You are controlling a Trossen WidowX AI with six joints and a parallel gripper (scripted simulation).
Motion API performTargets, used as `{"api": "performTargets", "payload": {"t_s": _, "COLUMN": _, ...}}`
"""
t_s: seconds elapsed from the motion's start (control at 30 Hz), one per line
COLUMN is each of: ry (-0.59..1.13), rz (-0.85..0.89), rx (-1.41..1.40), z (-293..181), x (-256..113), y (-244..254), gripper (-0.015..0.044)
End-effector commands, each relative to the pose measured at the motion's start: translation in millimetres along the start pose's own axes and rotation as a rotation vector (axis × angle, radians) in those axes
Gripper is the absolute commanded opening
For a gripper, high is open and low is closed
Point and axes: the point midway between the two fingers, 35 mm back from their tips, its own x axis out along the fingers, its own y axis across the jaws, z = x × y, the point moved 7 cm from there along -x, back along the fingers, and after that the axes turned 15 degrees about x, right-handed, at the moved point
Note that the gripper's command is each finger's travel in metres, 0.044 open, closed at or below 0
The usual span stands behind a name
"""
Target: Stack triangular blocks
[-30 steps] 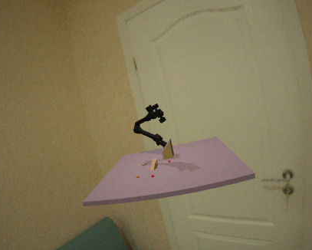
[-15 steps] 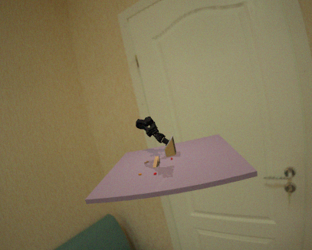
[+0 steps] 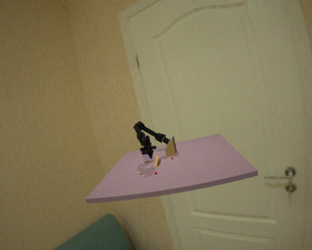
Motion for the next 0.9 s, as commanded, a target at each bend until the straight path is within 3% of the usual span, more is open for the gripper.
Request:
{"api": "performTargets", "payload": {"t_s": 0.0, "ry": -0.02, "rz": -0.017, "rx": 0.012, "z": 3.6, "x": 2.9, "y": 2.1, "gripper": 0.0}}
{"api": "performTargets", "payload": {"t_s": 0.87, "ry": -0.02, "rz": -0.017, "rx": 0.012, "z": 3.4, "x": 43.0, "y": 2.4, "gripper": 0.0}}
